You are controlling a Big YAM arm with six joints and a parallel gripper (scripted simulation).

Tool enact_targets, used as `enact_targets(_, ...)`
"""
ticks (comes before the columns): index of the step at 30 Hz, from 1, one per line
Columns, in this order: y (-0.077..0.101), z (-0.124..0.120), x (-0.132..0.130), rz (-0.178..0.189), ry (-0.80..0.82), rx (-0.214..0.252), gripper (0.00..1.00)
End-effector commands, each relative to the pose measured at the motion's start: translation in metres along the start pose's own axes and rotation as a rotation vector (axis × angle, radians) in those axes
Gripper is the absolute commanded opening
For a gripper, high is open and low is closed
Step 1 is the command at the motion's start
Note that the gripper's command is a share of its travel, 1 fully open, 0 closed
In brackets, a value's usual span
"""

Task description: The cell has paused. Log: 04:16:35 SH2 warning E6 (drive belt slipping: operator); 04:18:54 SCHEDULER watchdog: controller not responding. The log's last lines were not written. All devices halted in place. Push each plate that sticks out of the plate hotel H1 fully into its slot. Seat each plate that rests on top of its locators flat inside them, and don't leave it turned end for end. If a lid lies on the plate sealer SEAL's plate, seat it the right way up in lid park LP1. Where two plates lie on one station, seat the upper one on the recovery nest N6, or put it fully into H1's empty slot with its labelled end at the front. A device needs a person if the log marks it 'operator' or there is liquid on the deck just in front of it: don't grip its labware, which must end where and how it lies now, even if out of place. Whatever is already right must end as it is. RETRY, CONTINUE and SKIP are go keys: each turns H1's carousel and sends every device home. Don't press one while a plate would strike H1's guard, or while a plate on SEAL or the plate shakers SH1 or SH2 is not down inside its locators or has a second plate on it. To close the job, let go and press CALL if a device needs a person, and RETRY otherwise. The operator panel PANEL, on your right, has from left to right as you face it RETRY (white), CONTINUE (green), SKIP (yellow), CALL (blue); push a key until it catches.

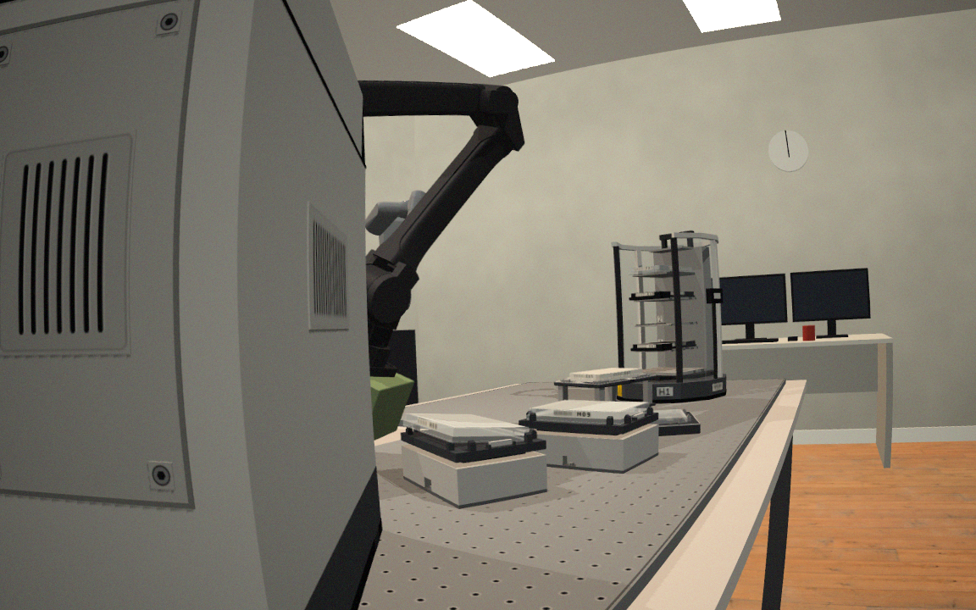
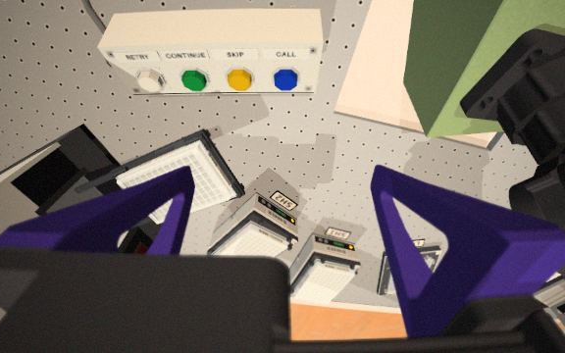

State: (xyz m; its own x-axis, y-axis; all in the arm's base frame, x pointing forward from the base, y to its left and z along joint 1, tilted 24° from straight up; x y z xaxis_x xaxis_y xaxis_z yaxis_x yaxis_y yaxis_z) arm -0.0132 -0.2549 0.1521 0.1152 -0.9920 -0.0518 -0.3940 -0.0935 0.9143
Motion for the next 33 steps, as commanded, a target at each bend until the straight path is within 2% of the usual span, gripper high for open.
enact_targets(1, -0.009, -0.002, 0.001, -0.003, 0.001, -0.001, 0.98)
enact_targets(3, -0.021, -0.002, 0.000, -0.008, -0.002, 0.003, 0.94)
enact_targets(5, -0.021, -0.002, 0.000, -0.008, -0.002, 0.003, 0.94)
enact_targets(20, -0.096, -0.002, -0.001, -0.010, -0.002, 0.003, 0.64)
enact_targets(22, -0.096, -0.002, -0.001, -0.010, -0.002, 0.003, 0.64)
enact_targets(26, -0.116, -0.002, -0.001, -0.010, -0.002, 0.003, 0.56)
enact_targets(30, -0.116, -0.002, -0.001, -0.010, -0.002, 0.002, 0.48)
enact_targets(31, -0.105, -0.001, 0.008, 0.018, 0.006, -0.004, 0.46)
enact_targets(33, -0.105, -0.001, 0.008, 0.018, 0.006, -0.004, 0.42)
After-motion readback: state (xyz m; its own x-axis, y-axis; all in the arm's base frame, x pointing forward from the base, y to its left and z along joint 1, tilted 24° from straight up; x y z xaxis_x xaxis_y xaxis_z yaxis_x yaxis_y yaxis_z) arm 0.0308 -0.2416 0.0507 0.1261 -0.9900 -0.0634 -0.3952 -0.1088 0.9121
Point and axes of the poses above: the point where the finger pads meet when closed, its own y axis back along the fingers, its own x axis across the jaws, z = x × y, the point moved 3 cm from there along y, back along the fingers, and after that the axes turned 2 degrees about -y, right-handed, at the moved point
